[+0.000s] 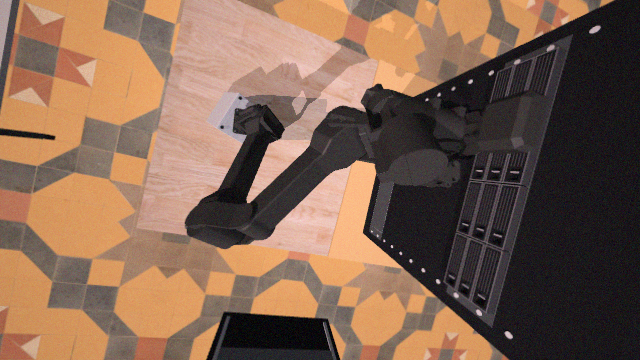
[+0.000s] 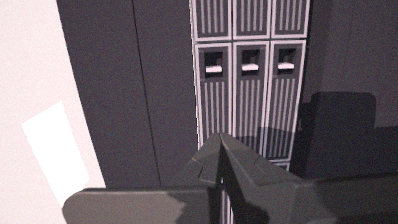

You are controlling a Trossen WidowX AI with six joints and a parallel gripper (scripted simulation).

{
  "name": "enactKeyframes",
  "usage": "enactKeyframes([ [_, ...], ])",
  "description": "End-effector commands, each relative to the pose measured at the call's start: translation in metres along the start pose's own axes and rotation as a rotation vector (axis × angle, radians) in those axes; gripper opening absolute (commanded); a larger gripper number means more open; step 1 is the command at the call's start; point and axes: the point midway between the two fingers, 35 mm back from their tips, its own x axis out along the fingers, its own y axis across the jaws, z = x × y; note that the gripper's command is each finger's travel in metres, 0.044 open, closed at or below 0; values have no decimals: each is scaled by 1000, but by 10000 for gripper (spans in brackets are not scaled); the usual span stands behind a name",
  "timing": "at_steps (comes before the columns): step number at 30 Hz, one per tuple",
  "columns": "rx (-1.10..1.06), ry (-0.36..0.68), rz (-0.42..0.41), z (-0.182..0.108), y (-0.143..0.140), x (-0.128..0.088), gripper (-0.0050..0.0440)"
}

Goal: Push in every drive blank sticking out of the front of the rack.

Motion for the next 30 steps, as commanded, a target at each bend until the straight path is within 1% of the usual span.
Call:
enactKeyframes([
  [1,1,1,2,-2,-18,-4,-50],
  [3,1,1,2,-2,-18,-4,-50],
  [6,1,1,2,-3,-29,-6,-50],
  [9,1,1,2,-3,-30,-6,-50],
  [16,1,1,2,-3,-30,11,-50],
  [30,1,1,2,-3,-30,11,-50],
])
